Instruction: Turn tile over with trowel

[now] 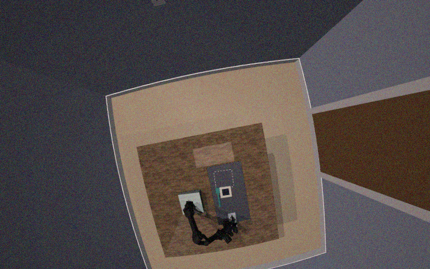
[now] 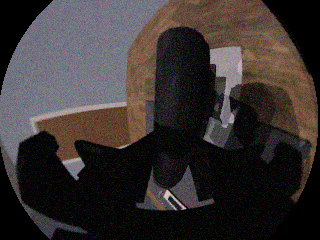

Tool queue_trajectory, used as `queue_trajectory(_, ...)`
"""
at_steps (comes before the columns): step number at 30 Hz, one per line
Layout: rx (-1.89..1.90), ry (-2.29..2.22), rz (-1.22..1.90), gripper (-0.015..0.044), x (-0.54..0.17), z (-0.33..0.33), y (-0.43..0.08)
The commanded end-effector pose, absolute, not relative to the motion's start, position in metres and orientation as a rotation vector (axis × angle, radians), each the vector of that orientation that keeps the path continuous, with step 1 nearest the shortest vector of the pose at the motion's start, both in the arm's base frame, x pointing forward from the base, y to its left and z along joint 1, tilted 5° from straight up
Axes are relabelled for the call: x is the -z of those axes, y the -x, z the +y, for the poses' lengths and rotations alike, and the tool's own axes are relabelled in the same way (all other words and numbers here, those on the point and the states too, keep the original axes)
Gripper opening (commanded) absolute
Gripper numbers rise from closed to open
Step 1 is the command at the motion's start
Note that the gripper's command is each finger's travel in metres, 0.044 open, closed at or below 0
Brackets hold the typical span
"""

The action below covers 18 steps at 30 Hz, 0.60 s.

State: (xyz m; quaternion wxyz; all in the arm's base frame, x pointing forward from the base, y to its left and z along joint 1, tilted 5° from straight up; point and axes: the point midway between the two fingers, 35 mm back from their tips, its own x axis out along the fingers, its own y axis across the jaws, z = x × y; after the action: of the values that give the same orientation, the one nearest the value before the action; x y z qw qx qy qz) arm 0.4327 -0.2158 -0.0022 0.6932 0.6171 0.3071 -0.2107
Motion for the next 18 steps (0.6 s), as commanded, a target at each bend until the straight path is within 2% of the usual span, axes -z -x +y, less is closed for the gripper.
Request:
queue_trajectory(1, 0.475, -1.377, 0.682, 0.0062, 0.002, -0.217, -0.433)
queue_trajectory(10, 0.475, -1.377, 0.682, 0.0003, 0.002, -0.217, -0.433)
queue_trajectory(18, 0.472, -1.378, 0.684, 0.0, -0.033, -0.215, -0.436)
